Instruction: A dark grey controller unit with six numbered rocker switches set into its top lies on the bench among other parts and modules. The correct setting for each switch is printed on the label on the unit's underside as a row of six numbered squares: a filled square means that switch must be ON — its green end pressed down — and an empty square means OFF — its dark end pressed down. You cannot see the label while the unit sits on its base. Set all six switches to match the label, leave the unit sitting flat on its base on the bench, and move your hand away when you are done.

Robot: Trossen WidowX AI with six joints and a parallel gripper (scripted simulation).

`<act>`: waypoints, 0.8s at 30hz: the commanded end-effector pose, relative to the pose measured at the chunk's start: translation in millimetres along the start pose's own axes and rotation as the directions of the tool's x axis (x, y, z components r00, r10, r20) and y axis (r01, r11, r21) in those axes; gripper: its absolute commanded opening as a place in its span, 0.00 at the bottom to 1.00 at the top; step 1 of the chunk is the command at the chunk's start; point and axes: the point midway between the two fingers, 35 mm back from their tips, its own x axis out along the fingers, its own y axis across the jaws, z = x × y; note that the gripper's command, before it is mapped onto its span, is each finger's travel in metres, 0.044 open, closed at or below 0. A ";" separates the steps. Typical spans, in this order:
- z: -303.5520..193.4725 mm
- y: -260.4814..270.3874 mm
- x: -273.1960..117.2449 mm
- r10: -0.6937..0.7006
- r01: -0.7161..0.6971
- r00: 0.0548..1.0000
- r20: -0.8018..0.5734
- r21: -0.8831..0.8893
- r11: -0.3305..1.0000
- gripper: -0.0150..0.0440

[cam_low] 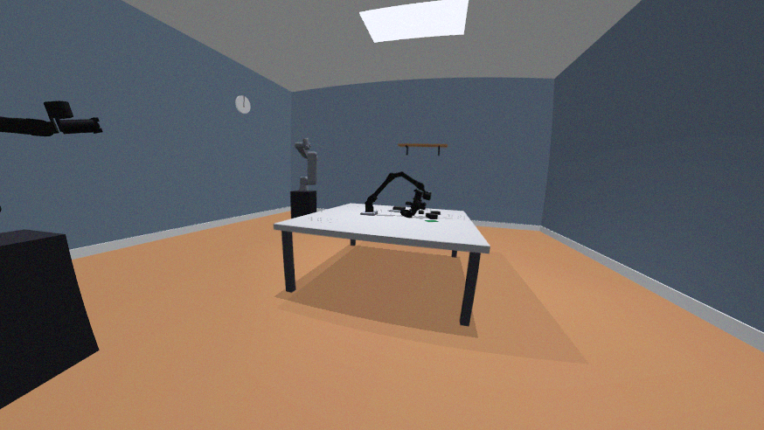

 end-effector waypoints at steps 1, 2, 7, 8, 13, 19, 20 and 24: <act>-3.1 -8.6 6.7 -0.024 0.024 1.000 -0.015 -0.005 1.000 0.25; -3.3 -9.3 6.9 -0.024 0.024 1.000 -0.015 -0.005 1.000 0.25; -4.1 -12.2 7.8 -0.024 0.024 1.000 -0.015 -0.005 1.000 0.25; -4.2 -12.8 7.9 -0.025 0.024 1.000 -0.015 -0.005 1.000 0.25; -5.2 -15.9 8.9 -0.025 0.025 1.000 -0.015 -0.005 1.000 0.25; -6.6 -19.4 9.9 -0.025 0.025 1.000 -0.016 -0.005 1.000 0.25; -6.8 -20.0 10.1 -0.025 0.025 1.000 -0.016 -0.005 1.000 0.25; -7.6 -22.4 10.8 -0.025 0.025 1.000 -0.016 -0.005 1.000 0.25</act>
